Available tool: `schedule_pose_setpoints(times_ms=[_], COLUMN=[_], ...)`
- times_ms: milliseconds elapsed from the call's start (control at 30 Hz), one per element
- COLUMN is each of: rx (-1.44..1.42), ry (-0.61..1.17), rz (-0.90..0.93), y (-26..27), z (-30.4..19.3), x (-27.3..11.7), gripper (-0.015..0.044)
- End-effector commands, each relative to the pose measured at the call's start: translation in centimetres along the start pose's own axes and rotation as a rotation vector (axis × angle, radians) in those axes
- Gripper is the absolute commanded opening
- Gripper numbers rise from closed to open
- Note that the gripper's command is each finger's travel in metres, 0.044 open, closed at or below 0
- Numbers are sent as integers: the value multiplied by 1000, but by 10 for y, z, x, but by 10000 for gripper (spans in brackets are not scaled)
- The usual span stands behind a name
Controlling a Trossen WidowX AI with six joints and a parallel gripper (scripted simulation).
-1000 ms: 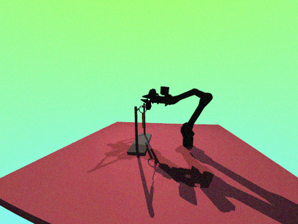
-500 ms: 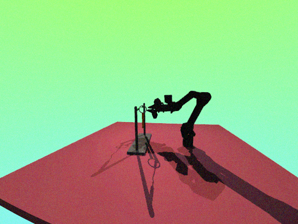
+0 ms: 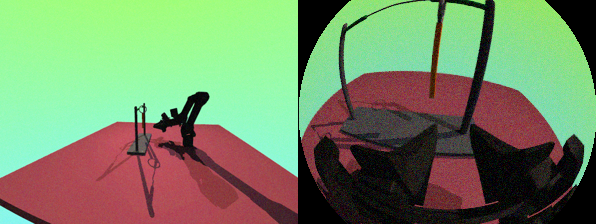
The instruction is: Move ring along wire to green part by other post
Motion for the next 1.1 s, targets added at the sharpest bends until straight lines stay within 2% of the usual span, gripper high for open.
schedule_pose_setpoints(times_ms=[0, 333, 767, 1067], rx=[145, 150, 125, 125], ry=[-6, -7, -71, -72], rz=[68, 71, 39, 39], y=[31, 32, 22, 21], z=[-22, -22, 25, 26], x=[-11, -11, 26, 31], gripper=[160, 160, 160, 160])
Point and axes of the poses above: the point midway between the two fingers, 35 mm back from their tips, its own x axis out along the fingers, its own y axis across the jaws, z = x × y, the point moved 2 cm from there along -x, back along the fingers, and after that the axes turned 9 degrees about -x, right-handed, at the moved point
